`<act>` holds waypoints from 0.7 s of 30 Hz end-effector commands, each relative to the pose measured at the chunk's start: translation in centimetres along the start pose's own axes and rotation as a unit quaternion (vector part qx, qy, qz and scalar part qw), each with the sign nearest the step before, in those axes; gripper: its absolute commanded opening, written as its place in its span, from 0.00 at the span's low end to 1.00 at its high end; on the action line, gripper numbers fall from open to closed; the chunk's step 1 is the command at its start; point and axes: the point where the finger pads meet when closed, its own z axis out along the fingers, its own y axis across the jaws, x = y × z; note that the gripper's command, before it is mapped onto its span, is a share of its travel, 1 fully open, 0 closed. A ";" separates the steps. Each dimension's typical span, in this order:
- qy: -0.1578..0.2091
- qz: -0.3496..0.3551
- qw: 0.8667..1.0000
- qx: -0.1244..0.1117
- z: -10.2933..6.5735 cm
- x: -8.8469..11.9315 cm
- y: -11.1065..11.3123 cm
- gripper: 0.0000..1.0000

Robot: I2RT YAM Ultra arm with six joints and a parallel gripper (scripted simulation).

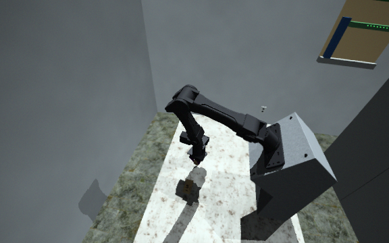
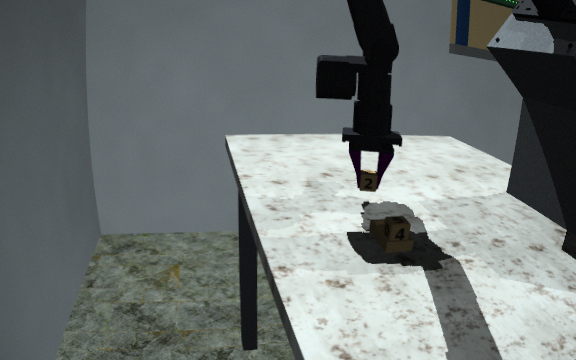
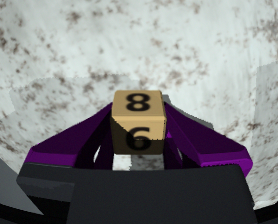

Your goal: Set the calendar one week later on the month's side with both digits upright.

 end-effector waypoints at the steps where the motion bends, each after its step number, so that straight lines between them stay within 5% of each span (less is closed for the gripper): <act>1: -0.009 0.002 1.000 -0.014 0.3 -0.4 0.8 0.26; 21: -0.009 0.002 1.000 -0.014 1.7 -0.4 0.8 0.26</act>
